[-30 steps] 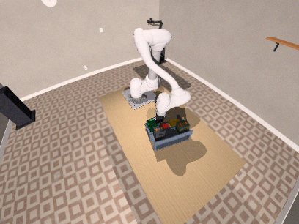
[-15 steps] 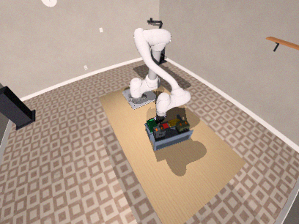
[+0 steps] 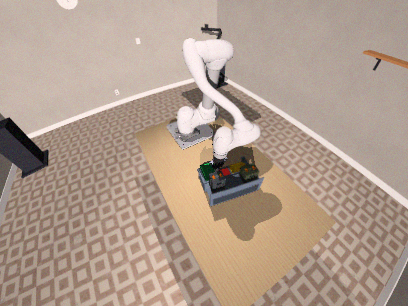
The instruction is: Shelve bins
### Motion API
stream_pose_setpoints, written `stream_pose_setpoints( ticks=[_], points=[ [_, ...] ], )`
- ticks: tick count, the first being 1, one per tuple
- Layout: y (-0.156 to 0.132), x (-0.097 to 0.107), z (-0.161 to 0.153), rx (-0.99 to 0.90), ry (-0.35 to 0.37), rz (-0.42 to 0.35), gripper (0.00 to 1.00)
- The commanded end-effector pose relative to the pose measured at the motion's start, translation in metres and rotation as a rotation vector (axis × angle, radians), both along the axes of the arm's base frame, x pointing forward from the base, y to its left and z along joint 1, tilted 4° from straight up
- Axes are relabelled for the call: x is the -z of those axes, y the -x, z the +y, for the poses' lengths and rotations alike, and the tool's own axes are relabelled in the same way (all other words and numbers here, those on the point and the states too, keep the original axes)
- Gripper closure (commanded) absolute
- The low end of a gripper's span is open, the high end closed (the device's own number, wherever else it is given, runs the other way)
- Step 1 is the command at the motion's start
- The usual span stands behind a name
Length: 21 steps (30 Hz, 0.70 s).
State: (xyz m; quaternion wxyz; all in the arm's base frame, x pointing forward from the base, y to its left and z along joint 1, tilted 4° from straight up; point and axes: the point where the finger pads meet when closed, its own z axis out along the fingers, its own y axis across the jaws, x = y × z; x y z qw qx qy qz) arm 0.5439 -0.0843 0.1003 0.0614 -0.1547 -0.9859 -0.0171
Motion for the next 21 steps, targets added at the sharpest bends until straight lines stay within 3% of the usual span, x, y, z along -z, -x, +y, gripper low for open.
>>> stream_pose_setpoints(
  ticks=[1, 21],
  points=[
    [-0.0051, -0.0004, -0.0019, 0.001, 0.007, -0.01, 0.9],
    [-0.005, 0.0001, -0.002, 0.001, 0.009, -0.016, 0.9]
  ],
)
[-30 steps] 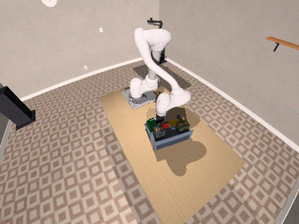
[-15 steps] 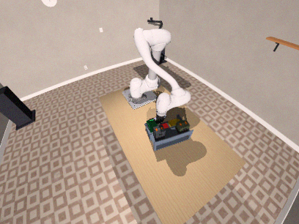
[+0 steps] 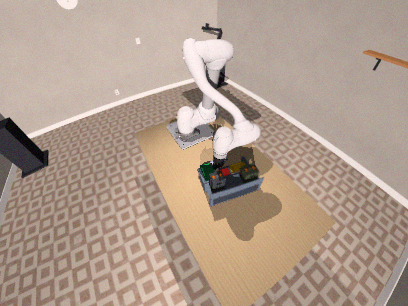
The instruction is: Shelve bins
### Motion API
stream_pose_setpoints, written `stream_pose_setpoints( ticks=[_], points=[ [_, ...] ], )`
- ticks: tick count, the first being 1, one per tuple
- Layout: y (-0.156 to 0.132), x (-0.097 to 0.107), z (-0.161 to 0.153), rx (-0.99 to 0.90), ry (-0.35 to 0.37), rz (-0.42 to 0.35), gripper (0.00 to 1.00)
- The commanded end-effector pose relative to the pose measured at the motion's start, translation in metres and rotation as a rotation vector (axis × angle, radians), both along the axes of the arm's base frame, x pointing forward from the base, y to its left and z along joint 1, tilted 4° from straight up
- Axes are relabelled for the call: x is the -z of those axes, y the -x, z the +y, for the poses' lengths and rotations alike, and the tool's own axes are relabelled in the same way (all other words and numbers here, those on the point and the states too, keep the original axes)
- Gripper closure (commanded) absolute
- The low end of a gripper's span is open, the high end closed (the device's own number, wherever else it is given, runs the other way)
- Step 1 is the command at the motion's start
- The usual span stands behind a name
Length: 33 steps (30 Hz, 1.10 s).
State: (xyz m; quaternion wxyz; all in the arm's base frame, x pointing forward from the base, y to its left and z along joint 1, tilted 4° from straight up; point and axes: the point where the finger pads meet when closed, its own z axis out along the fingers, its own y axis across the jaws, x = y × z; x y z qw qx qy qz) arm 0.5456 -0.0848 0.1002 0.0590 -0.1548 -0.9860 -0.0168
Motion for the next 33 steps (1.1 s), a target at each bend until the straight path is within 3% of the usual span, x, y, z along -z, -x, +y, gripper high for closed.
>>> stream_pose_setpoints(
  ticks=[1, 33],
  points=[
    [-0.0033, 0.0, -0.0016, 0.001, 0.008, -0.013, 0.9],
    [-0.0004, 0.0023, -0.0011, 0.001, 0.015, -0.034, 0.9]
  ],
)
